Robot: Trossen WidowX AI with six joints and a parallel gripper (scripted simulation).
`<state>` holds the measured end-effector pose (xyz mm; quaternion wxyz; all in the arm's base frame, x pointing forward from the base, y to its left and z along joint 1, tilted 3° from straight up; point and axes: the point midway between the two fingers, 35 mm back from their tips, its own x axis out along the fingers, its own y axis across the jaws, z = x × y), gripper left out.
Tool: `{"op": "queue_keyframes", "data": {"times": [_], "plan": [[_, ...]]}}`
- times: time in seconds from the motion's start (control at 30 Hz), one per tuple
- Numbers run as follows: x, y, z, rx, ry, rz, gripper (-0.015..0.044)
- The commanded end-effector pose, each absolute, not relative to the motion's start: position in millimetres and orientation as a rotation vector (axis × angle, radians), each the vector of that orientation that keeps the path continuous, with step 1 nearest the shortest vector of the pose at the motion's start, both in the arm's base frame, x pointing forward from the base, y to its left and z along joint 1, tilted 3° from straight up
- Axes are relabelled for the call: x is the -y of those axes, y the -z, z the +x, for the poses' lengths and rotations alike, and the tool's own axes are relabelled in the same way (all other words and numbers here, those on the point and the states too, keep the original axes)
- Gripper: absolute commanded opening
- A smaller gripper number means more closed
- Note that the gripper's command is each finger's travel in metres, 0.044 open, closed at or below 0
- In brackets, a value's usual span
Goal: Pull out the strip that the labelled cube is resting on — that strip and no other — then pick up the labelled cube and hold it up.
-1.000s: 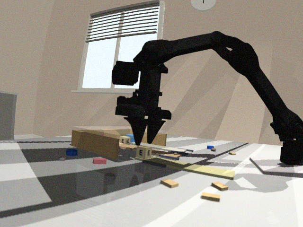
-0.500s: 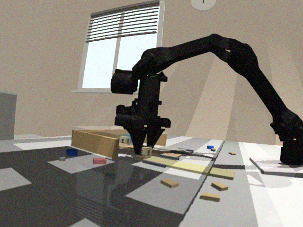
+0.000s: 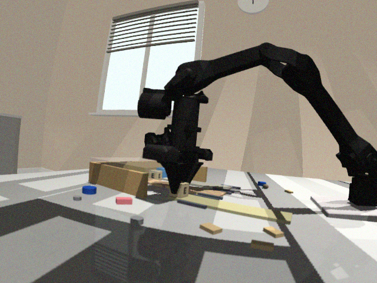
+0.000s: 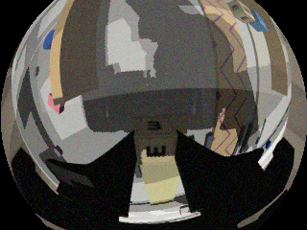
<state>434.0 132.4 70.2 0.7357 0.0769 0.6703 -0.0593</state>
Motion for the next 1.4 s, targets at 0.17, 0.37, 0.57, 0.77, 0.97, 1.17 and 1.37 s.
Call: {"op": "queue_keyframes", "data": {"times": [0.17,0.37,0.57,0.77,0.97,1.17,1.37], "plan": [[-131.7,-72.1,431.8,-1.473,0.13,0.169,0.0],[-125.3,-86.8,410.7,-1.477,0.129,0.168,0.0],[-118.3,-99.7,387.5,-1.482,0.128,0.167,0.0],[-114.1,-106.0,373.6,-1.484,0.127,0.167,0.0],[-110.8,-106.4,362.5,-1.485,0.127,0.167,0.0],[-104.8,-106.0,342.8,-1.487,0.128,0.166,0.0],[-98.6,-104.0,322.5,-1.489,0.128,0.166,0.0]]}}
